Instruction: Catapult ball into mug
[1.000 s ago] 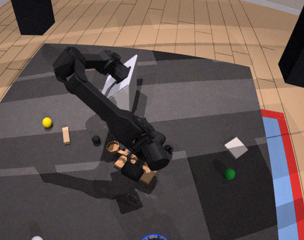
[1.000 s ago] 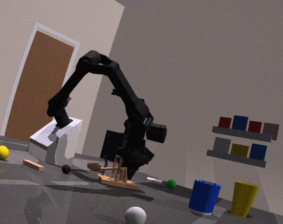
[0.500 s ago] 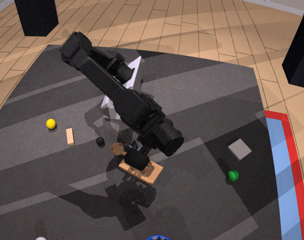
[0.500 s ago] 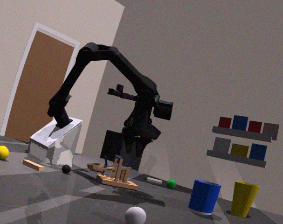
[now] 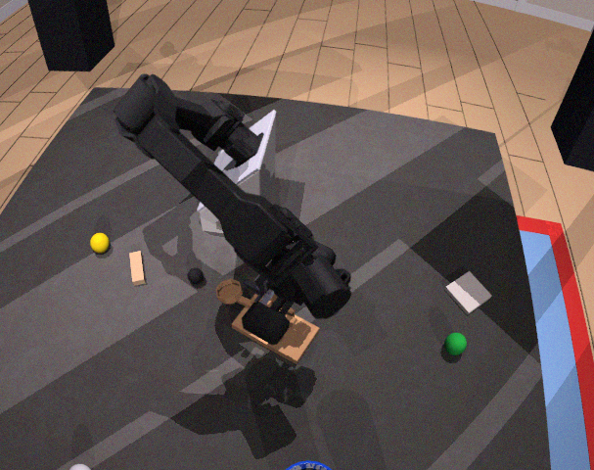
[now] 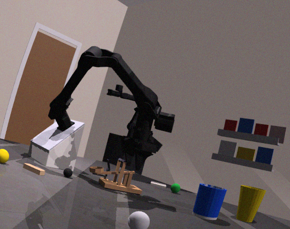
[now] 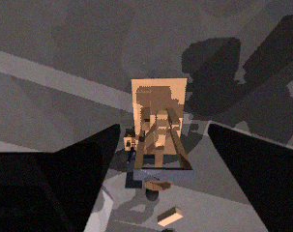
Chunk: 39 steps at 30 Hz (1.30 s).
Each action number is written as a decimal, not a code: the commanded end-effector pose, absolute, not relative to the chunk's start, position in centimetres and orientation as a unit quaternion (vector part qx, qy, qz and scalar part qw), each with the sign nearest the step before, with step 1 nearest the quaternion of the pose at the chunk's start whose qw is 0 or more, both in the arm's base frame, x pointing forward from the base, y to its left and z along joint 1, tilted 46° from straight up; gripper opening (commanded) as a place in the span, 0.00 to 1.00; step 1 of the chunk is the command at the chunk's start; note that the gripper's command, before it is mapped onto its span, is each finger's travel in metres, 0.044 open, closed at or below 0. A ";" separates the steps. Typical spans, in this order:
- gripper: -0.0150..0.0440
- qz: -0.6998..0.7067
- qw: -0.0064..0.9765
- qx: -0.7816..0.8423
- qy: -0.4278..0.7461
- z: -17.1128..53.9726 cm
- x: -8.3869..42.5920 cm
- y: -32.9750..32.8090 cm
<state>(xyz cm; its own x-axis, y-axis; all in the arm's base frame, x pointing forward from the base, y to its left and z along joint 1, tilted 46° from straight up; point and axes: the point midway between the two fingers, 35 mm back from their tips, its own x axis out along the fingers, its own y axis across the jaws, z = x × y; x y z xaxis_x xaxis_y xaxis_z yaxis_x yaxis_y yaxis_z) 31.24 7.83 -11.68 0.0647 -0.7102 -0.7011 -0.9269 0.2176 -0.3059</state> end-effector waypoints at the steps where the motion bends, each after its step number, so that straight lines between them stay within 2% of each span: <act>1: 1.00 0.137 0.396 -0.614 0.669 -12.1 31.1 7.4; 39: 1.00 0.135 0.396 -0.614 0.669 -15.6 31.4 3.7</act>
